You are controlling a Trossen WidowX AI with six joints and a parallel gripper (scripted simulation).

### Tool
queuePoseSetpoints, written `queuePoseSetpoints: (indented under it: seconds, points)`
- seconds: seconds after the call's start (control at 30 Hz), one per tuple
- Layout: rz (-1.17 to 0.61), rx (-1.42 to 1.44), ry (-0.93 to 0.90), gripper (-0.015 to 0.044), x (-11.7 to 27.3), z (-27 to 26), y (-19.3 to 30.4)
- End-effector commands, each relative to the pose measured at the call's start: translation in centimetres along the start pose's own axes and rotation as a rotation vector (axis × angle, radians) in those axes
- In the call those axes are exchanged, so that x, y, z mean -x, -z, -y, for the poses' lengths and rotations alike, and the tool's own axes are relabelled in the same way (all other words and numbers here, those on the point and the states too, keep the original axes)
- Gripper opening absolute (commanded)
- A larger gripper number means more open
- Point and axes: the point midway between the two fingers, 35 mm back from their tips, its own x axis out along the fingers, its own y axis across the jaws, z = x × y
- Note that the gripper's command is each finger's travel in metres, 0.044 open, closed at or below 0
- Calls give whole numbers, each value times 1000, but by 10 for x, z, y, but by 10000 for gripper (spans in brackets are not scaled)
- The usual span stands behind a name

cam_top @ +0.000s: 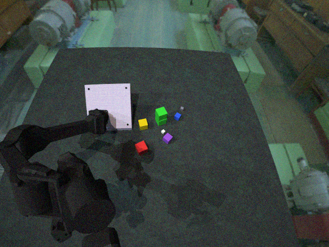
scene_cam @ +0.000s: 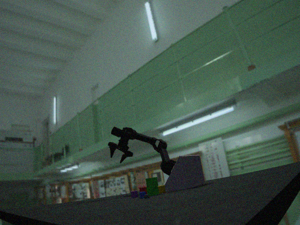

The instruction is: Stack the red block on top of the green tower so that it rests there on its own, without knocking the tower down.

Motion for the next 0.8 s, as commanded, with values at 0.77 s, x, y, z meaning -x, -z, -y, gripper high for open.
queuePoseSetpoints:
  seconds: [0.77]
  points:
    - [-558,1900,29,440,18,154,179]
